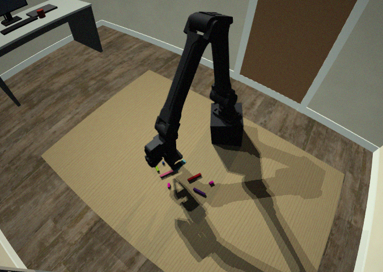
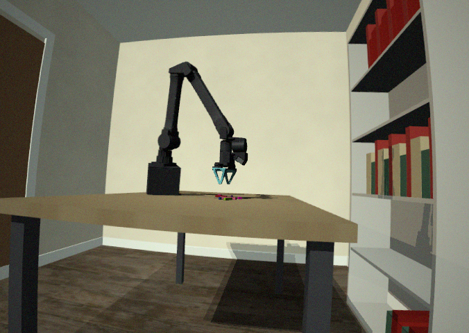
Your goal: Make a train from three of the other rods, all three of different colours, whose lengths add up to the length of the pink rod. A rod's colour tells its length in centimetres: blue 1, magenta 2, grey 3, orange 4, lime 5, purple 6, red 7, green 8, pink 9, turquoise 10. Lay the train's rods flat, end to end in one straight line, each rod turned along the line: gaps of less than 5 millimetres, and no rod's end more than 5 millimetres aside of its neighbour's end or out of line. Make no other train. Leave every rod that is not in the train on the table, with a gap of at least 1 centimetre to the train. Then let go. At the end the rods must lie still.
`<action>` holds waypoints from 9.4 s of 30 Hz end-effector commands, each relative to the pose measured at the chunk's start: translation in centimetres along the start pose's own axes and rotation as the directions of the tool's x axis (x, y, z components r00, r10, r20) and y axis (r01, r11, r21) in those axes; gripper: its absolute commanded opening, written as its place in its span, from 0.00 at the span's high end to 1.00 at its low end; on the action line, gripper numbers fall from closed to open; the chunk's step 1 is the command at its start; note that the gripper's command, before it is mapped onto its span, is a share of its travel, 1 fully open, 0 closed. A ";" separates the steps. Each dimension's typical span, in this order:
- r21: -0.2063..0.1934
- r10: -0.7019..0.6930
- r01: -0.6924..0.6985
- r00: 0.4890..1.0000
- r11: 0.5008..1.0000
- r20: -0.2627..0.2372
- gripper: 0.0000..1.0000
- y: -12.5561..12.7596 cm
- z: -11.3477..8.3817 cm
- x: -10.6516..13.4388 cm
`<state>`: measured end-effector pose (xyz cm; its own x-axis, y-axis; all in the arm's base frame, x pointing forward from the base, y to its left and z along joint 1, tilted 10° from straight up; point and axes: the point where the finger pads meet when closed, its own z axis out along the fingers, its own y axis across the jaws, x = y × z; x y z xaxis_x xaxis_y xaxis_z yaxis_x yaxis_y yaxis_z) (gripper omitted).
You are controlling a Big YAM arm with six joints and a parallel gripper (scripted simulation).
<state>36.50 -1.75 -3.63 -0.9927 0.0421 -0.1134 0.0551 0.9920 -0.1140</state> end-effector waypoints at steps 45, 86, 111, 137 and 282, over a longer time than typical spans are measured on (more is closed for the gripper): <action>-0.013 0.430 -0.430 0.901 0.903 0.058 0.77 -5.7 -1.6 -2.8; 0.001 0.429 -0.430 0.903 0.903 0.024 0.77 -5.9 1.3 -1.3; 0.001 0.428 -0.428 0.903 0.904 0.025 0.77 -6.1 4.4 -1.4; 0.000 0.429 -0.429 0.903 0.903 0.027 0.77 -6.2 4.9 -1.6; -0.007 0.433 -0.433 0.900 0.901 0.047 0.77 -6.2 4.2 -2.1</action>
<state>37.07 -7.79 -7.97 -0.8745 0.4582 -0.1590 0.4720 0.8795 -0.0613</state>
